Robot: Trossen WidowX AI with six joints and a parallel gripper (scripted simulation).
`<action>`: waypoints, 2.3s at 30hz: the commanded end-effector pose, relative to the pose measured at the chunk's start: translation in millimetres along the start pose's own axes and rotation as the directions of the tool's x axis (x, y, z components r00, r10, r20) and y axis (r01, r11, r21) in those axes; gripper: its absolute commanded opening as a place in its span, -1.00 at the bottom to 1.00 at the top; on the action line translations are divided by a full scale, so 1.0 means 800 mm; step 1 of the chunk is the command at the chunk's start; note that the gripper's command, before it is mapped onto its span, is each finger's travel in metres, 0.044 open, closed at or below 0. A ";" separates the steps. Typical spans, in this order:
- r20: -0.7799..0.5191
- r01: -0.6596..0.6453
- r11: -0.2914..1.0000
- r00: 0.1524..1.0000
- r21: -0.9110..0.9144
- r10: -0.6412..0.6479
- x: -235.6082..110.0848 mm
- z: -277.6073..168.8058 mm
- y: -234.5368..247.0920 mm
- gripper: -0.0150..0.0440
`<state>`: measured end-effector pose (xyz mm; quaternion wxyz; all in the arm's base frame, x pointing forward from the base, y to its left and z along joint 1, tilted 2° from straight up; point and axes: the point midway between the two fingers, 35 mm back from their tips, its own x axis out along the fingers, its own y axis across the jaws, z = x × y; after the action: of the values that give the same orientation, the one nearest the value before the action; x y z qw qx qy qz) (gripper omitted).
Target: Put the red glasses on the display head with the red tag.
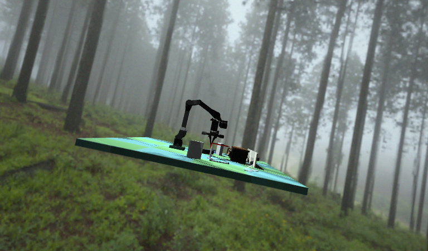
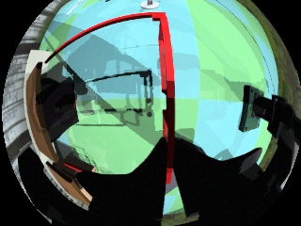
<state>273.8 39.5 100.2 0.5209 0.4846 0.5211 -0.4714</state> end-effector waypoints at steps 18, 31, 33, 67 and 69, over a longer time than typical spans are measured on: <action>0.005 0.011 1.000 1.000 0.005 -0.011 0.019 0.003 -0.004 -0.49; 0.005 0.011 1.000 1.000 0.005 -0.011 0.021 0.003 -0.004 -0.49; 0.005 0.011 1.000 1.000 0.005 -0.011 0.021 0.003 -0.004 -0.49; 0.005 -0.009 1.000 1.000 0.005 0.009 0.023 0.004 0.035 -0.49; 0.005 -0.006 1.000 1.000 0.005 0.006 0.023 0.004 0.039 -0.49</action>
<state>298.6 39.7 81.1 0.5199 0.4885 0.5169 -0.4732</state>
